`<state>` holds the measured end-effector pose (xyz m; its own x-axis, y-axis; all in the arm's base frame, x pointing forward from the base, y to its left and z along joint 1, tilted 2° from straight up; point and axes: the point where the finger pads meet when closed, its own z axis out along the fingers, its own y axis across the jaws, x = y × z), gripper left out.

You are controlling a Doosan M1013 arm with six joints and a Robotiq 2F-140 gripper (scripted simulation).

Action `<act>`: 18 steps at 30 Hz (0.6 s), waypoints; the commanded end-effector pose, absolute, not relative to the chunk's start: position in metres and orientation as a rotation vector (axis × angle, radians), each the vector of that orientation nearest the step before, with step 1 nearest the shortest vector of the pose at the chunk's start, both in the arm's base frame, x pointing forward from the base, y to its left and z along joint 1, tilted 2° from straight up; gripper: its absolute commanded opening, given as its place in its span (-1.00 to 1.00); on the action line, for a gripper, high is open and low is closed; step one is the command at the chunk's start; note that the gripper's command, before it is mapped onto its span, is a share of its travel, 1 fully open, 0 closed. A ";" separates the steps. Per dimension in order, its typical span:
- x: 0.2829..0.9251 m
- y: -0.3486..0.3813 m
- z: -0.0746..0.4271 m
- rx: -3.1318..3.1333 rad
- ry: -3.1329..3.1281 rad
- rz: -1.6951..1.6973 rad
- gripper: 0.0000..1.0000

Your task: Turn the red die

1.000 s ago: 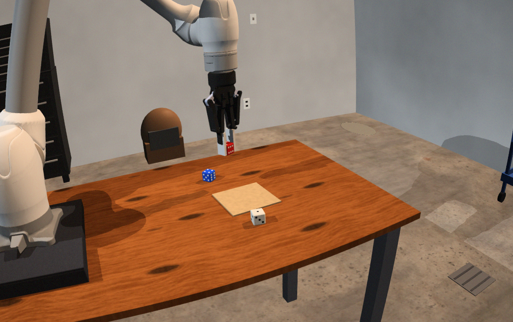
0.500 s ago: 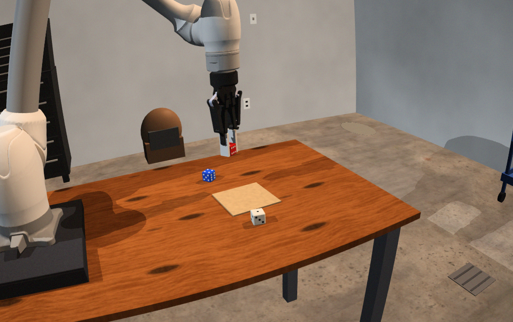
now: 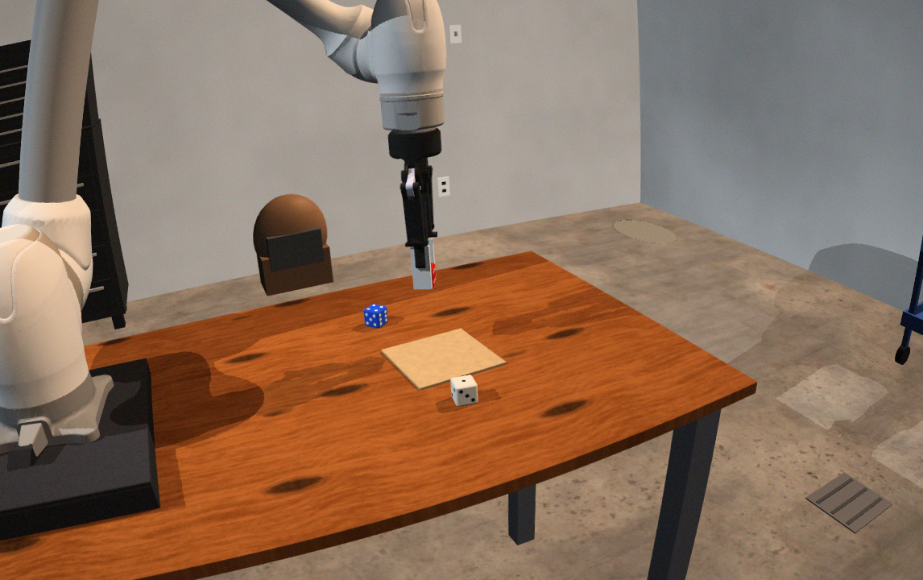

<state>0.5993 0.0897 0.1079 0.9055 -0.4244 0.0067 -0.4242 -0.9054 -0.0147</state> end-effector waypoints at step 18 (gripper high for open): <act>0.605 0.042 0.109 -3.113 -0.114 -0.016 -0.68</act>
